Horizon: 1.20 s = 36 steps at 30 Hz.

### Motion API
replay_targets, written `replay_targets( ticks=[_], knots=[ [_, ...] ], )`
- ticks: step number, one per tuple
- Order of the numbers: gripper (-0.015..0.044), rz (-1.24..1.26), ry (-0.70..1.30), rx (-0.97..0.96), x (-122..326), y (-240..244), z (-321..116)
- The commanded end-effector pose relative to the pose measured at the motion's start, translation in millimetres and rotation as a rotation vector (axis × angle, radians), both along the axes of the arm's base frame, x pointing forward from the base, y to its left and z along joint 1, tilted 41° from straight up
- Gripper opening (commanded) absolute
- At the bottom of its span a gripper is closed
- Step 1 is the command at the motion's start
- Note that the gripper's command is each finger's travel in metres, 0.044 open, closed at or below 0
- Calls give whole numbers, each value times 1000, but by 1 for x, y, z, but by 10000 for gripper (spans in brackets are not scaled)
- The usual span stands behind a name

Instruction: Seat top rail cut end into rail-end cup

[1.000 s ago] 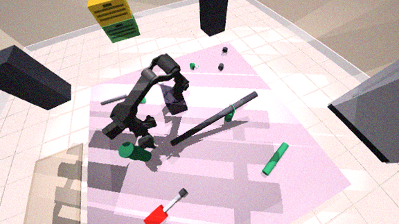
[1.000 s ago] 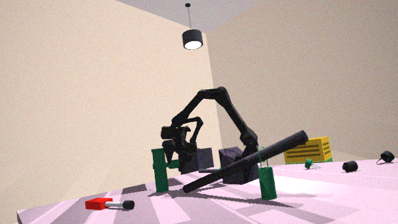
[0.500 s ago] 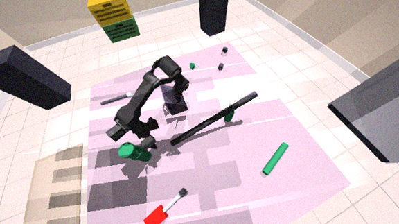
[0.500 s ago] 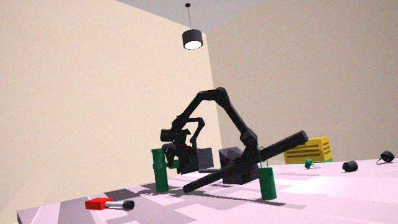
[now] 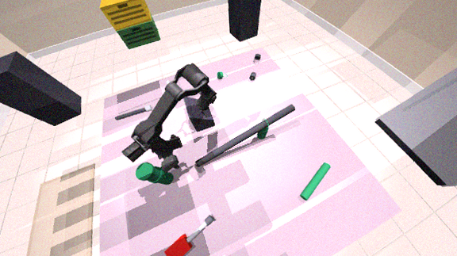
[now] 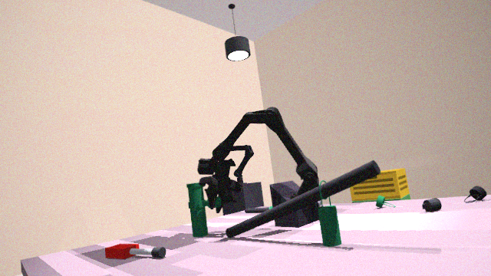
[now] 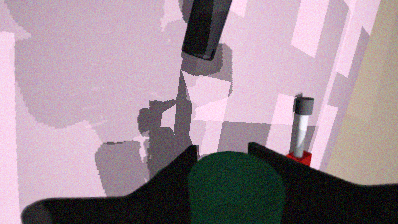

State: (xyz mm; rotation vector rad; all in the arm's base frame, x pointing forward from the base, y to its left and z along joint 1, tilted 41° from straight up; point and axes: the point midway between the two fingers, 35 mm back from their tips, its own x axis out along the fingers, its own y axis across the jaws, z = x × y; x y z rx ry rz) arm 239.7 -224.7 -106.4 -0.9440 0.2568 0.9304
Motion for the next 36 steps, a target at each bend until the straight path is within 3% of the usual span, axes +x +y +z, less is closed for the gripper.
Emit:
replay_targets(
  ticks=[1, 36],
  knots=[
    [0, -21, 14, 7, 3, 0, 1],
    [0, -177, 138, 35, 21, 0, 3]
  ],
)
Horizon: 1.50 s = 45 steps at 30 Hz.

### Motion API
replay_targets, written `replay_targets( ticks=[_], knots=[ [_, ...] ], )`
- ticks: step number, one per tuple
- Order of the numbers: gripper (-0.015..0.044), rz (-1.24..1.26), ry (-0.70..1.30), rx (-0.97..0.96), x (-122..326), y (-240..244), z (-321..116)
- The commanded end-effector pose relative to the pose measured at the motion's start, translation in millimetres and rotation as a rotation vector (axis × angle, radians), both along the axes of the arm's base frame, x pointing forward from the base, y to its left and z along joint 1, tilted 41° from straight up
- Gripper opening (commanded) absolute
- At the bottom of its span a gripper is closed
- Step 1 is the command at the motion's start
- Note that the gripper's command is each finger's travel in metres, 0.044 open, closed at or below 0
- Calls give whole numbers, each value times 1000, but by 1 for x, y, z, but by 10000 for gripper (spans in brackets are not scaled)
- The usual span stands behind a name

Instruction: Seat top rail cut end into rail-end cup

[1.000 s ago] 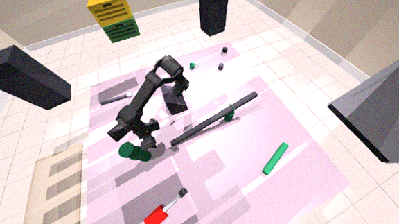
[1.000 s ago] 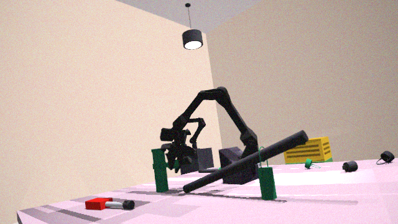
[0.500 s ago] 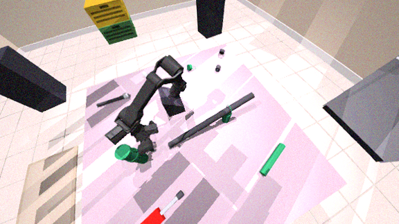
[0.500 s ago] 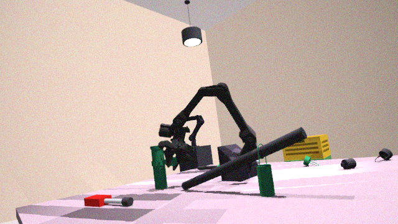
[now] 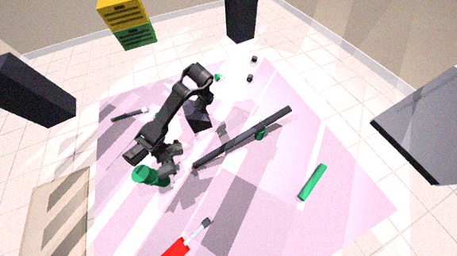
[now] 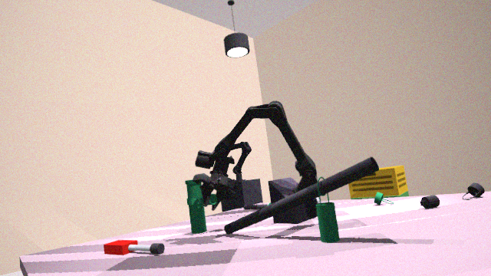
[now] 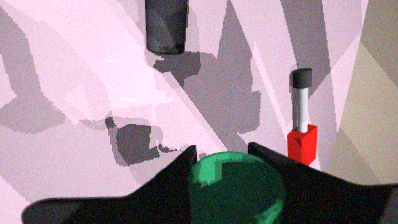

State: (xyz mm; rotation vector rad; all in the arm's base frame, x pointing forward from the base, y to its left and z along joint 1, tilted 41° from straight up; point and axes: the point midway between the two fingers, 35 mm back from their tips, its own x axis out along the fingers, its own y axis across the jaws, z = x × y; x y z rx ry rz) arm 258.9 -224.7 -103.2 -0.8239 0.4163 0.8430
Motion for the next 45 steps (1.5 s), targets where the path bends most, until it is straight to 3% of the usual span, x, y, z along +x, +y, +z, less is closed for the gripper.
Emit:
replay_targets(
  ticks=[1, 34, 45],
  knots=[
    [0, -20, 17, 3, 3, 0, 0],
    [0, -36, 29, 8, 5, 0, 0],
    [289, -36, 29, 8, 5, 0, 2]
  ],
)
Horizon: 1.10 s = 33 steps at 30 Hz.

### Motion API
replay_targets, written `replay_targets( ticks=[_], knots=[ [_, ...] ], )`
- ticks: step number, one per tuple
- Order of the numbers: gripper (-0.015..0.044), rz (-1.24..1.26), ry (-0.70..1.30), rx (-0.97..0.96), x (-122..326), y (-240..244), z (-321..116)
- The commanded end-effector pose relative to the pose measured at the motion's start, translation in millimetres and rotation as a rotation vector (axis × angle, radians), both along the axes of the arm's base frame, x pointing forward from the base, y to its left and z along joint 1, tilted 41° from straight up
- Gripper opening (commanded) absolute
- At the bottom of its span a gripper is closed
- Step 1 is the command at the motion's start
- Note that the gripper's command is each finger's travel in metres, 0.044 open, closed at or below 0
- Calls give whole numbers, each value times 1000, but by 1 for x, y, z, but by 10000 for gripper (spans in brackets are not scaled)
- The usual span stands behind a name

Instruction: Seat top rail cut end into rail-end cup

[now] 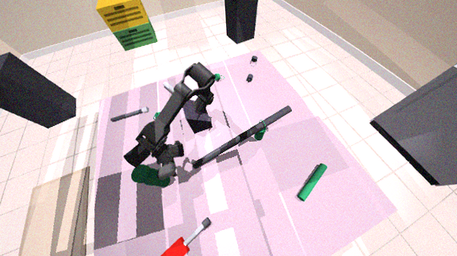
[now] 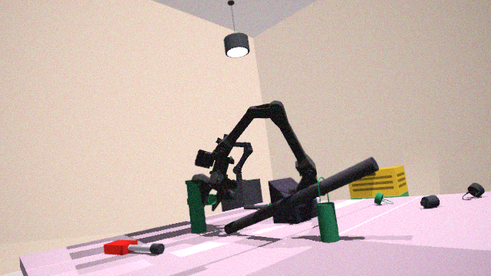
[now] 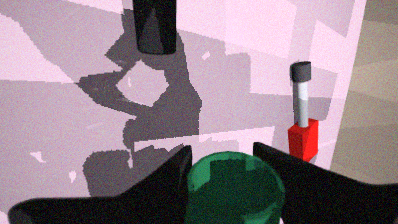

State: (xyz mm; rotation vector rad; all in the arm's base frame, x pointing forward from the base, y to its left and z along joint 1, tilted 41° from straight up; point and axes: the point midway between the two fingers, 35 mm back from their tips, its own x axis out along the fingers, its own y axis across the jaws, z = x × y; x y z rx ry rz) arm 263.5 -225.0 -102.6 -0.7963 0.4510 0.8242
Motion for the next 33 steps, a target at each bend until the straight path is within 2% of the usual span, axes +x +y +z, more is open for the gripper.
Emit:
replay_targets(
  ticks=[1, 6, 14, 18, 33],
  knots=[
    [315, -1, 1, 1, 0, 0, 4],
    [440, -3, 3, 1, 0, 1, 21],
    [440, -7, 7, 2, -3, 6, 53],
    [440, -14, 6, 4, -1, 4, 52],
    [440, -912, 628, 757, -14, 30, 169]
  ],
)
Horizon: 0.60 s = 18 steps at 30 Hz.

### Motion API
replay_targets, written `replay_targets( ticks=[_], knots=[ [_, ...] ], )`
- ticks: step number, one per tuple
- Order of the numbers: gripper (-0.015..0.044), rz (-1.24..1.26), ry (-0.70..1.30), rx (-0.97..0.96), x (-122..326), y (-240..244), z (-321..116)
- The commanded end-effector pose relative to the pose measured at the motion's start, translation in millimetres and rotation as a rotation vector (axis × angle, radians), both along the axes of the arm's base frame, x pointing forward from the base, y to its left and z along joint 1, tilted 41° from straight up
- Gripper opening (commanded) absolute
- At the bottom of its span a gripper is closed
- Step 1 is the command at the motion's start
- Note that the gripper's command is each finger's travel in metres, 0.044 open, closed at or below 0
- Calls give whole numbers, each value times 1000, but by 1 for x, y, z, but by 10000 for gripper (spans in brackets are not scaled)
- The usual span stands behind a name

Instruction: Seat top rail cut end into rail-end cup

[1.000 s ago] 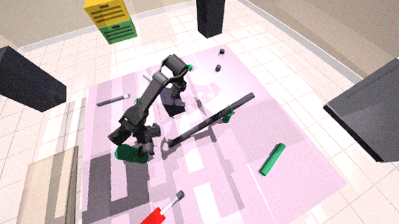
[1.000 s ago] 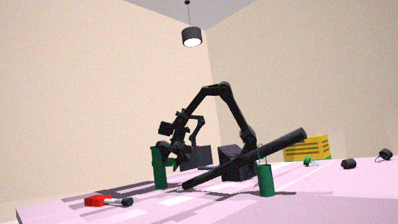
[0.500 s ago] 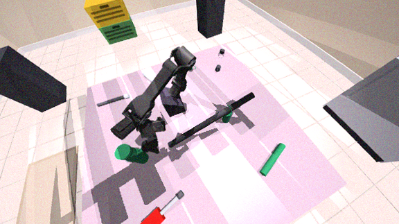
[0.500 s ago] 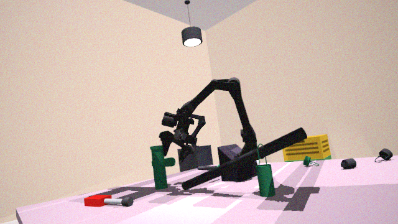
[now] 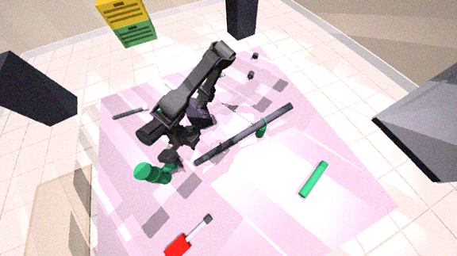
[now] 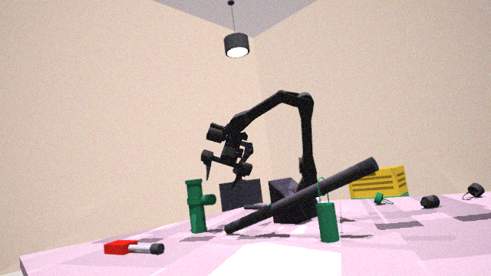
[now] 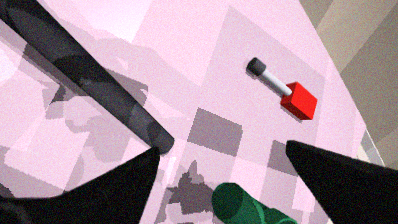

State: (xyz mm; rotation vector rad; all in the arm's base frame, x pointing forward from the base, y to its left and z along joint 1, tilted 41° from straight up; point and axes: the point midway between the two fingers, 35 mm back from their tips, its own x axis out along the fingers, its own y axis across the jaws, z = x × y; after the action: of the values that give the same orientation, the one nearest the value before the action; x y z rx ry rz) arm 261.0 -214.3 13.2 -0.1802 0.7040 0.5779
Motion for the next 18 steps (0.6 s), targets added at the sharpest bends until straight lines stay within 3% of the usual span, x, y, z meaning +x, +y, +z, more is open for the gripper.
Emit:
replay_targets(
  ticks=[1, 7, 18],
  knots=[
    [440, -515, 348, 420, -13, 23, 60],
    [440, -745, 492, 607, -21, 35, 84],
    [440, -748, 493, 609, -21, 35, 84]
  ],
)
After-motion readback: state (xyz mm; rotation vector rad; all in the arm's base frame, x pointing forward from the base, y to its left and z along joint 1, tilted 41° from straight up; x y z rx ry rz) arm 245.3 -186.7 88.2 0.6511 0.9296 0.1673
